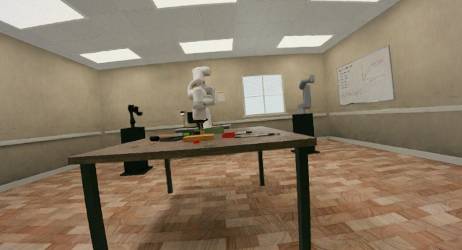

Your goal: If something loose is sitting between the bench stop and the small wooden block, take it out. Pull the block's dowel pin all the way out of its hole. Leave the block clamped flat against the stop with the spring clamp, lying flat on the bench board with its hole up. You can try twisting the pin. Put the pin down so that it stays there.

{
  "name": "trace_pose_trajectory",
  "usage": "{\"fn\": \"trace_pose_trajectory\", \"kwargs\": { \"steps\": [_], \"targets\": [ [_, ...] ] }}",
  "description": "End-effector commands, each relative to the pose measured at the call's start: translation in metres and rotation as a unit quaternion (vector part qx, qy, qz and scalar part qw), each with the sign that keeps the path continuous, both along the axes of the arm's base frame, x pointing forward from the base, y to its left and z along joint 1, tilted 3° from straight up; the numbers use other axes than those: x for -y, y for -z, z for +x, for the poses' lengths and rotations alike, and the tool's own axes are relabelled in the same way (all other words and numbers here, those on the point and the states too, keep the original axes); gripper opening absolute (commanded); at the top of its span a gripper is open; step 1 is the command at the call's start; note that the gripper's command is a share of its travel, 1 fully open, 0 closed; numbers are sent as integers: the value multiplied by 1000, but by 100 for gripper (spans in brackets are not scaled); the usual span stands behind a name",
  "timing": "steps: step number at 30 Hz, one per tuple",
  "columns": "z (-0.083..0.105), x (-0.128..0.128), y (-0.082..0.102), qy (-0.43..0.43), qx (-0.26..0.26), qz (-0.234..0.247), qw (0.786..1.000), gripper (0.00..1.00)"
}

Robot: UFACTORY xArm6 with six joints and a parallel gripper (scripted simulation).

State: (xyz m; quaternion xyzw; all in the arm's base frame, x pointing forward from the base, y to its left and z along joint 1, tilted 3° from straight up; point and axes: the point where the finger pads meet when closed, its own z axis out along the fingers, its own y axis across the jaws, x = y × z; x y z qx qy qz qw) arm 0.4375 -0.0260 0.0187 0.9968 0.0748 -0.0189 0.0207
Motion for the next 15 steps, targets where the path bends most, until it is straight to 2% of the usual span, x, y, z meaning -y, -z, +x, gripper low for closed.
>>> {"fn": "trace_pose_trajectory", "kwargs": {
  "steps": [1,15],
  "targets": [
    [2,0,-2,-30,2,2,1000,0],
    [2,0,-2,-143,-3,6,990,0]
  ]
}}
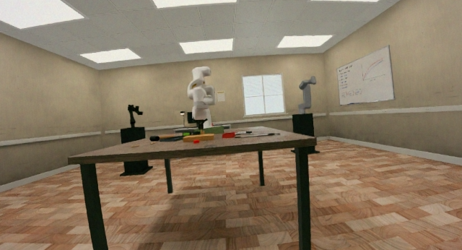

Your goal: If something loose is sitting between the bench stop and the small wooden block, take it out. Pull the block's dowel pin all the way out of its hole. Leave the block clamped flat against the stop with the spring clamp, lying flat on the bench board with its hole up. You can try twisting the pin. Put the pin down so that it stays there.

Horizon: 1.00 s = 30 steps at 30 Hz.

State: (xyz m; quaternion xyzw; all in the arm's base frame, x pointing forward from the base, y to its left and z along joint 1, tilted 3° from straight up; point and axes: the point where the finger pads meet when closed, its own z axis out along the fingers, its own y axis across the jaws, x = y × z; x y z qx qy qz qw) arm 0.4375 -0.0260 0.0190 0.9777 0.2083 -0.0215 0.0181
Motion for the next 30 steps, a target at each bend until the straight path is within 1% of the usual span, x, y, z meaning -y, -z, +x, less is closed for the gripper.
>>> {"fn": "trace_pose_trajectory", "kwargs": {
  "steps": [1,12,15,17,30],
  "targets": [
    [2,0,-2,-18,2,2,1000,0],
    [2,0,-3,-120,-2,5,993,0],
    [2,0,-3,-98,-1,5,995,0],
    [2,0,-3,-98,-1,5,995,0],
    [2,0,-3,19,4,1,1000,0]
  ]
}}
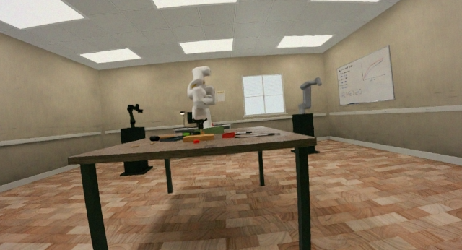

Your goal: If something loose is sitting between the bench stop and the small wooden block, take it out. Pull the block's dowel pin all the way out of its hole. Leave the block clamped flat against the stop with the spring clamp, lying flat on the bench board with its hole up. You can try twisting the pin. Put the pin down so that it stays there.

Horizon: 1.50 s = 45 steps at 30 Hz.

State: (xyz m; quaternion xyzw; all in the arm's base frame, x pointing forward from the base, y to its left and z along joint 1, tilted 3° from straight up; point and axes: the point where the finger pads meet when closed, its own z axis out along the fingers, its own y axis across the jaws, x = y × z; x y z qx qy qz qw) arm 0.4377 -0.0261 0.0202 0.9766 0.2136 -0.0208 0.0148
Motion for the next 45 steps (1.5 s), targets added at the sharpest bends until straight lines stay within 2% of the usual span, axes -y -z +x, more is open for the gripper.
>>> {"fn": "trace_pose_trajectory", "kwargs": {
  "steps": [1,21,38,45],
  "targets": [
    [2,0,-2,33,4,-3,999,0],
    [2,0,-2,171,10,-7,985,0],
    [2,0,-3,293,15,-11,956,0],
    [2,0,-3,347,17,-12,938,0]
  ]
}}
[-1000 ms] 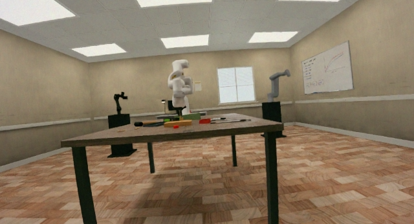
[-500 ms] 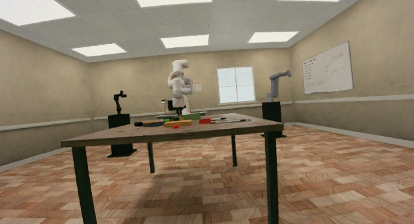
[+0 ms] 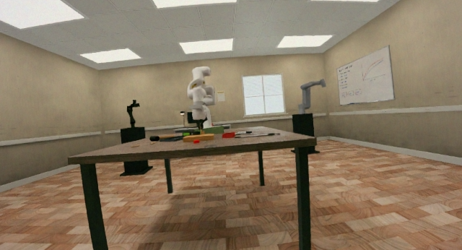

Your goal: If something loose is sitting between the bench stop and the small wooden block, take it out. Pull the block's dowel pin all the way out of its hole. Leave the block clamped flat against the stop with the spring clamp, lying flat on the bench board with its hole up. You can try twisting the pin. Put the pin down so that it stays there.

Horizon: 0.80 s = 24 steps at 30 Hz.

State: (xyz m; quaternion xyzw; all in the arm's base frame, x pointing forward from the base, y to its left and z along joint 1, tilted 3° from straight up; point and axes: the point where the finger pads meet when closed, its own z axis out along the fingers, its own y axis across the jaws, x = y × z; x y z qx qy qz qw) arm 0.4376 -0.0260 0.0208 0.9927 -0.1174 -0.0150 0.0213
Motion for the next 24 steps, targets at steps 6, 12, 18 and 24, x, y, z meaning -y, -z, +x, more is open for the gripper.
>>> {"fn": "trace_pose_trajectory", "kwargs": {
  "steps": [6,12,18,24],
  "targets": [
    [2,0,-2,69,6,-3,998,0],
    [2,0,-2,100,7,-4,995,0],
    [2,0,-2,146,9,-6,989,0],
    [2,0,-2,190,11,-7,982,0]
  ]
}}
